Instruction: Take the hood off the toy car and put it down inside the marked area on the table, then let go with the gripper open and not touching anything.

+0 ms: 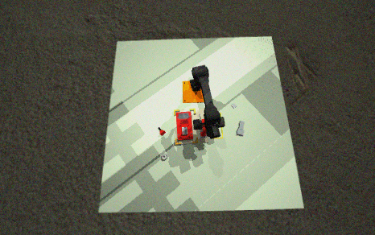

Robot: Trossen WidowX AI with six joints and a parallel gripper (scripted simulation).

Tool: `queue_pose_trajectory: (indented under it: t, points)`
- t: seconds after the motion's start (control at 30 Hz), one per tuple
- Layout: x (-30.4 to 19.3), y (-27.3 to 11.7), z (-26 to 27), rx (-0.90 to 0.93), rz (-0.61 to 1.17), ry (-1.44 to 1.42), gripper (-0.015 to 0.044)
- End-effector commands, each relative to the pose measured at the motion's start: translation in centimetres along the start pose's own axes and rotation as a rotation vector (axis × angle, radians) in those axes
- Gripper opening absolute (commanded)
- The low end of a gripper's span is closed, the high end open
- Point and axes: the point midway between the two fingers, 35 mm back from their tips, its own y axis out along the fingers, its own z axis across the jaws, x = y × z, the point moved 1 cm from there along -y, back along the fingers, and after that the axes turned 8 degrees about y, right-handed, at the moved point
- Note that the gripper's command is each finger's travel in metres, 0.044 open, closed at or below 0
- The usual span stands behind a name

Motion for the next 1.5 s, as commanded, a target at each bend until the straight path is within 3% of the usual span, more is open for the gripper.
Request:
queue_pose_trajectory:
  t: [0.0,0.53,1.47]
  points:
    - [-0.5,-0.3,1.4,0.001,-0.01,0.009,0.0]
    - [-3.3,-0.6,7.0,0.001,-0.018,0.028,0.0]
    - [-3.1,1.2,7.1,0.001,-0.018,0.029,0.0]
